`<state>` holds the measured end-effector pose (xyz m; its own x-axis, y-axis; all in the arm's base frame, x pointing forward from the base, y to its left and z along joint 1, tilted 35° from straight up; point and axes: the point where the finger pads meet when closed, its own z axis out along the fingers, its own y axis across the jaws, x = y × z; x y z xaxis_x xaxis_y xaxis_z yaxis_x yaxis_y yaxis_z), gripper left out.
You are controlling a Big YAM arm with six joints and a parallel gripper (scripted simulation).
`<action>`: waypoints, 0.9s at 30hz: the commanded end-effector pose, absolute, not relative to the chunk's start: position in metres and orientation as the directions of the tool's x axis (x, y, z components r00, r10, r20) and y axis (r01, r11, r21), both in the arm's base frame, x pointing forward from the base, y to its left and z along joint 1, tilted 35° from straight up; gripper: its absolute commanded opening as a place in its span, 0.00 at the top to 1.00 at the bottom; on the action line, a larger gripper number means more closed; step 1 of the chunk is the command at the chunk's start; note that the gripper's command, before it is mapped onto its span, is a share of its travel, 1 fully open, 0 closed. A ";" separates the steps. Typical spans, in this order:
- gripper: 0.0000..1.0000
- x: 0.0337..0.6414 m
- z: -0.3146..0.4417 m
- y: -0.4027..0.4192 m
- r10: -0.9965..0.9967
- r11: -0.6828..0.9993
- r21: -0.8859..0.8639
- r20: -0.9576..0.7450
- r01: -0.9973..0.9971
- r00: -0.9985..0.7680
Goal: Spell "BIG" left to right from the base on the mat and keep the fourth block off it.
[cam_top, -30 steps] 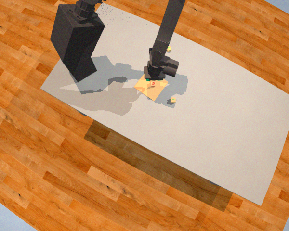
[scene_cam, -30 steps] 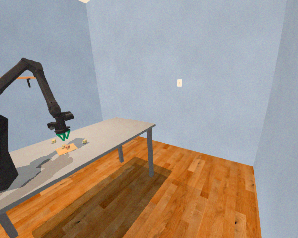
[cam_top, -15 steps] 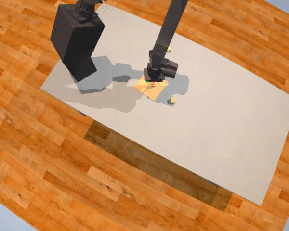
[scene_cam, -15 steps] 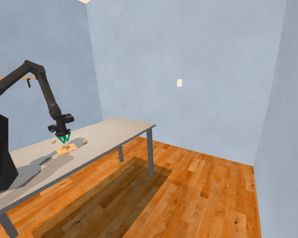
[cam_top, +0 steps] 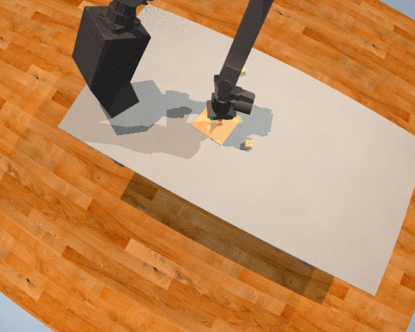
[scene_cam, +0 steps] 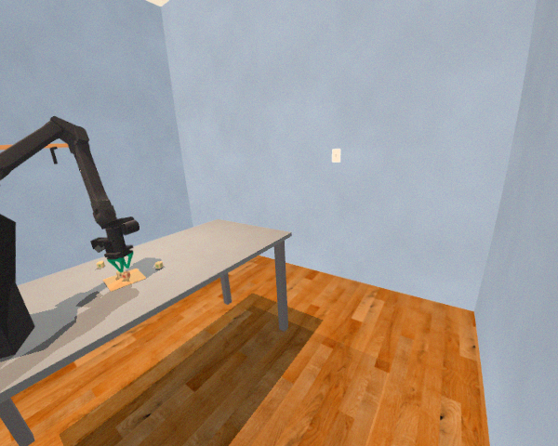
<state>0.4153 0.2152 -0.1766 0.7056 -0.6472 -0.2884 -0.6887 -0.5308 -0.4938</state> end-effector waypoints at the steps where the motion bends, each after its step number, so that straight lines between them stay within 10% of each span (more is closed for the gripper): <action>1: 0.61 0.416 -0.180 0.214 -0.655 -0.524 -0.489 -0.292 -0.697 0.697; 27: 0.61 0.414 -0.182 0.218 -0.649 -0.530 -0.490 -0.291 -0.692 0.703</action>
<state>0.4162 0.2160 -0.1786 0.7046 -0.6484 -0.2885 -0.6897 -0.5298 -0.4937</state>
